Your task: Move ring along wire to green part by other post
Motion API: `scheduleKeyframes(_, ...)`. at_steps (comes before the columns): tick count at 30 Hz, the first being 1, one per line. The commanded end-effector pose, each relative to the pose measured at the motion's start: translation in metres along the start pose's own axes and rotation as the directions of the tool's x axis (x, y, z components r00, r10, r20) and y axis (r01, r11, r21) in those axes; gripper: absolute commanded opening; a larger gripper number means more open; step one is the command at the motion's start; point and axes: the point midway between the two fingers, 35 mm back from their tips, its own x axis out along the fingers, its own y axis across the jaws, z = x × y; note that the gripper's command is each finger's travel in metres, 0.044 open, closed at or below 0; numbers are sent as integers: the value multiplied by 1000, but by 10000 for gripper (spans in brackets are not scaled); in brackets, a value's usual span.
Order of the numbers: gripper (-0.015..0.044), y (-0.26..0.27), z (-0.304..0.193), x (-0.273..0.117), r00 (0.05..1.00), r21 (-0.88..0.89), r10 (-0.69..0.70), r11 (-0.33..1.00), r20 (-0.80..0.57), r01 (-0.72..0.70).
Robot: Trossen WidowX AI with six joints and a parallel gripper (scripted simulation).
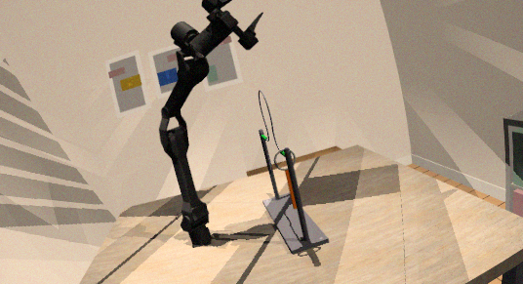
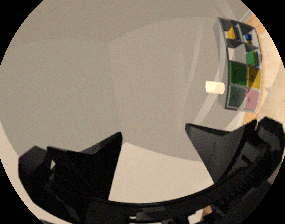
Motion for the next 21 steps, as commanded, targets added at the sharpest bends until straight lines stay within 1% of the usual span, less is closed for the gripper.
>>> scheduleKeyframes(1, 374, -2, 1, 0, 1000, -4, -2, 1000, 1, 2)
scheduleKeyframes(9, 164, -72, 48, -15, 995, -188, -92, 977, 36, 97)
scheduleKeyframes(21, 160, -188, 99, -67, 970, -452, -230, 859, 80, 241)
